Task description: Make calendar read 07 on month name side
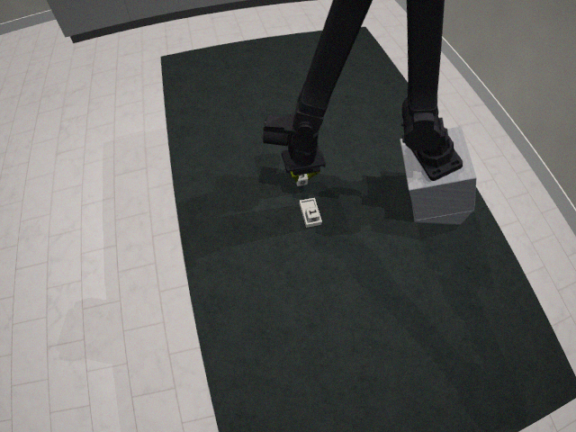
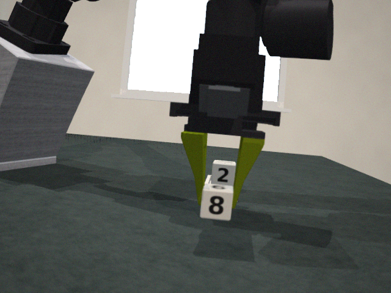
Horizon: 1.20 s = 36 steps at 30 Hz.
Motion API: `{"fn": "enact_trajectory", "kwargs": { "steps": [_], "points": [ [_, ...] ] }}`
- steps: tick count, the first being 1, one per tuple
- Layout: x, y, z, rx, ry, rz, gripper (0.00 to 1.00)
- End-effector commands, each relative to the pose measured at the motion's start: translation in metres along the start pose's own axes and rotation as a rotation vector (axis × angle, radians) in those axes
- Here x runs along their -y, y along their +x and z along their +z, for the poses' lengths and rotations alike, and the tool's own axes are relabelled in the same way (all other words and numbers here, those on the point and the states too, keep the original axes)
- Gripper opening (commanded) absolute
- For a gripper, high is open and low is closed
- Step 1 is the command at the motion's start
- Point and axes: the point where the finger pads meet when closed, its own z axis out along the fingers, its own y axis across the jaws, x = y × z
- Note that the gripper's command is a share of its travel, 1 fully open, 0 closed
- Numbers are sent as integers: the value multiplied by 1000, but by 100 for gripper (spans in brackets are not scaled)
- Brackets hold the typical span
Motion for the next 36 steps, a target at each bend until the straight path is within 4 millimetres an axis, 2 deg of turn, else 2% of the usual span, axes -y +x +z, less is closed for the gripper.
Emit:
{"fn": "enact_trajectory", "kwargs": {
  "steps": [1, 31, 36],
  "points": [
    [-11, -1, 0, 8, -19, 2, 26],
    [-11, -1, 0, 8, -19, 2, 26],
    [-9, -2, -12, 9, -19, 2, 26]
  ]
}}
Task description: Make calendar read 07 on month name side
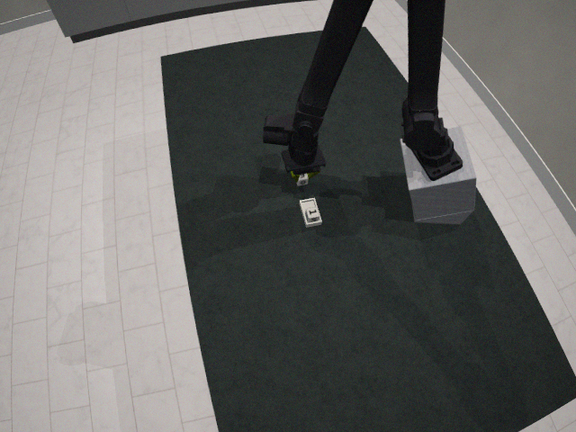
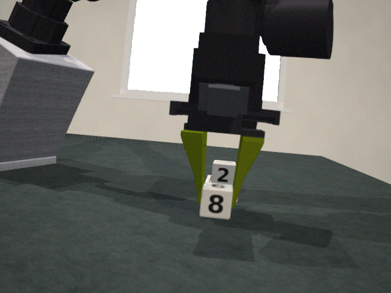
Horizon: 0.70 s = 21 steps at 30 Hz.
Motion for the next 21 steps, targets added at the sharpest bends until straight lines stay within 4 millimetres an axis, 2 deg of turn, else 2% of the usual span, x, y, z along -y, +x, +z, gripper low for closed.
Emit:
{"fn": "enact_trajectory", "kwargs": {
  "steps": [1, 4, 6, 7, 10, 16, 19, 21],
  "points": [
    [-7, -2, -13, 10, -19, 2, 26],
    [-2, -3, -28, 11, -12, 3, 26],
    [-2, -3, -28, 11, -12, 3, 26],
    [-12, -9, -37, 19, -30, 2, 26],
    [-19, -11, -61, 22, -42, -2, 26],
    [-22, -12, -102, 25, -49, -3, 26],
    [-23, -11, -112, 25, -51, -6, 26],
    [-21, -10, -110, 20, -39, -6, 26]
  ]
}}
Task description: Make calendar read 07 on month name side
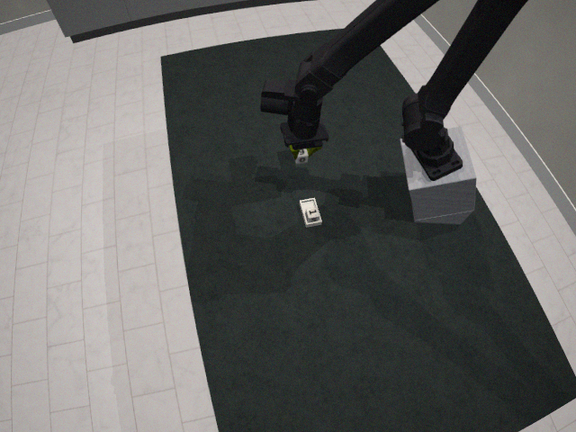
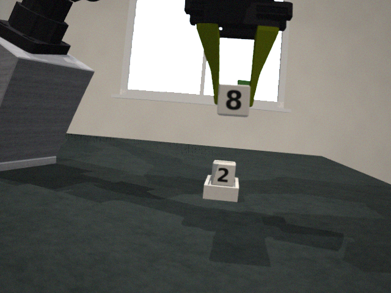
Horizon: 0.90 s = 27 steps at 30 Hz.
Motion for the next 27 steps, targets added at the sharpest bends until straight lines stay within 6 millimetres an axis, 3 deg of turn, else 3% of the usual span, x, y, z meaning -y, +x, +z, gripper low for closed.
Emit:
{"fn": "enact_trajectory", "kwargs": {
  "steps": [1, 2, 3, 10, 13, 17, 19, 20, 24, 27],
  "points": [
    [-14, -8, -9, 7, -10, -8, 26],
    [-14, -8, -9, 7, -10, -8, 26],
    [10, 1, 3, -15, 43, -5, 26],
    [-3, -1, -5, 0, 1, -6, 26],
    [1, 24, -5, -9, 20, 0, 26],
    [1, 76, -11, -11, 20, 3, 26],
    [1, 76, -11, -11, 20, 3, 26],
    [-14, 83, -19, -9, -11, 6, 26],
    [2, 94, -11, -11, 30, 2, 26],
    [2, 87, -12, -1, 25, 23, 26]
  ]
}}
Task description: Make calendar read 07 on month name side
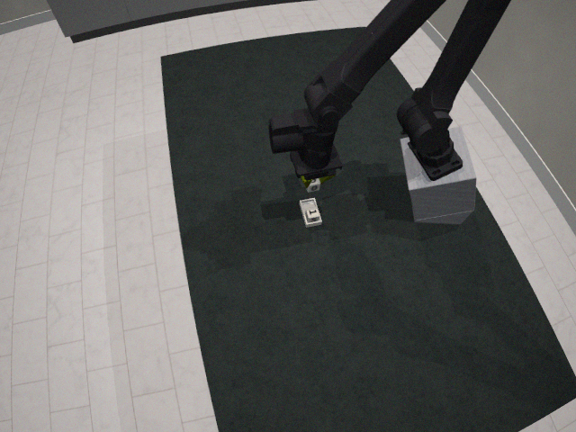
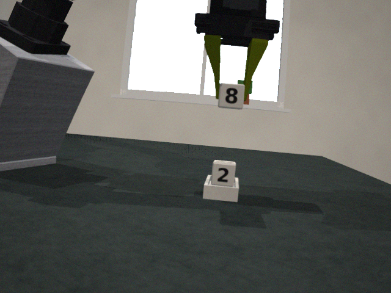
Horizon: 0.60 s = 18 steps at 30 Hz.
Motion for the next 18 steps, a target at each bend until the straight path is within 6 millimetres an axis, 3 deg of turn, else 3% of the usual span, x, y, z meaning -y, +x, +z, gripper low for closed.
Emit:
{"fn": "enact_trajectory", "kwargs": {
  "steps": [1, 9, 18],
  "points": [
    [-3, -7, -2, 15, -5, 72, 26],
    [-4, -2, -2, 7, -6, 58, 26],
    [0, -6, 15, 11, 0, 56, 26]
  ]
}}
